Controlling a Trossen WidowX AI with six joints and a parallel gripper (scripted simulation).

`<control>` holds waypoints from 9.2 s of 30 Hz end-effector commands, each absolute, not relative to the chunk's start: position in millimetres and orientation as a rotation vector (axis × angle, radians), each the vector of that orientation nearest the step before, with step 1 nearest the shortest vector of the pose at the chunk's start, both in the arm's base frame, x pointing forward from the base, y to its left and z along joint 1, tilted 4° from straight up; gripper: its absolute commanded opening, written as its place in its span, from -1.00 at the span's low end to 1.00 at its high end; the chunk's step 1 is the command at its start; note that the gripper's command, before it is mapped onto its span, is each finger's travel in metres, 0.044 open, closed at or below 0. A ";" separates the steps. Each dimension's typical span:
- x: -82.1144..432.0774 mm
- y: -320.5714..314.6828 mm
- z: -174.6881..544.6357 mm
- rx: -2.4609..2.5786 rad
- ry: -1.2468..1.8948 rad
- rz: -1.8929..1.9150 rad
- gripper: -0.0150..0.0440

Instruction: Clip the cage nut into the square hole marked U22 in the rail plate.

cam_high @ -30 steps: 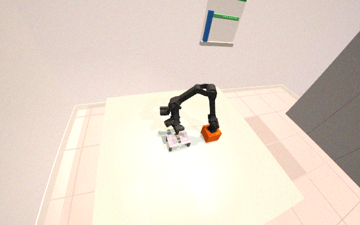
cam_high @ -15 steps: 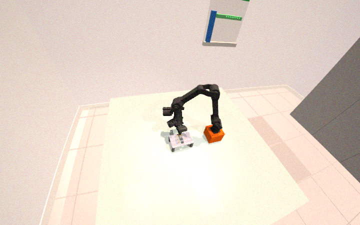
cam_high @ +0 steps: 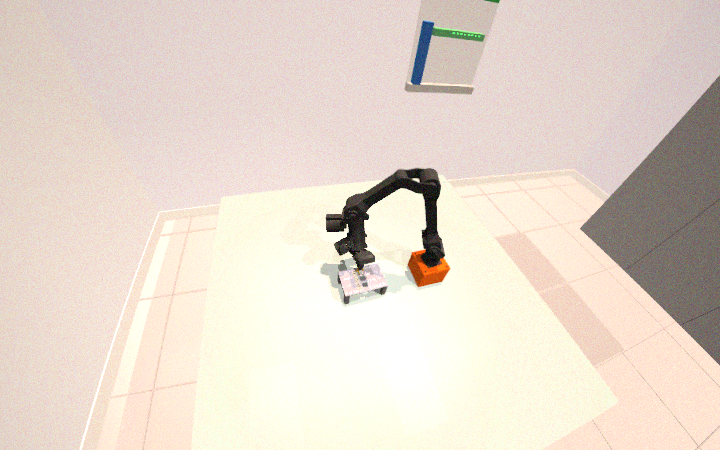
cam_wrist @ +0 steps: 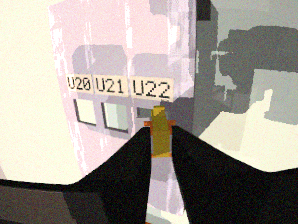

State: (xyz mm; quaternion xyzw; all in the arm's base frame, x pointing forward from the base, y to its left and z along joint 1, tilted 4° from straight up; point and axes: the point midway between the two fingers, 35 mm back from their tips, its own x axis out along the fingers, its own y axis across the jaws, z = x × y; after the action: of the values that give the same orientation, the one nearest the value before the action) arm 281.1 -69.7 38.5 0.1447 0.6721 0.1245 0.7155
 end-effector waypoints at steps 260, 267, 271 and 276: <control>284.1 -45.8 39.6 -0.003 1.512 -0.077 -0.40; 283.7 -45.2 38.3 -0.001 1.518 -0.071 0.05; 283.7 -45.2 38.3 -0.001 1.518 -0.071 0.41; 283.7 -45.2 38.3 -0.001 1.518 -0.071 0.85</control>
State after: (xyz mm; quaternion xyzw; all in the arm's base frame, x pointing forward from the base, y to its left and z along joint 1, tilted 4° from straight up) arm 283.7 -45.1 38.3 -0.0002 0.6880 -0.0320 0.7250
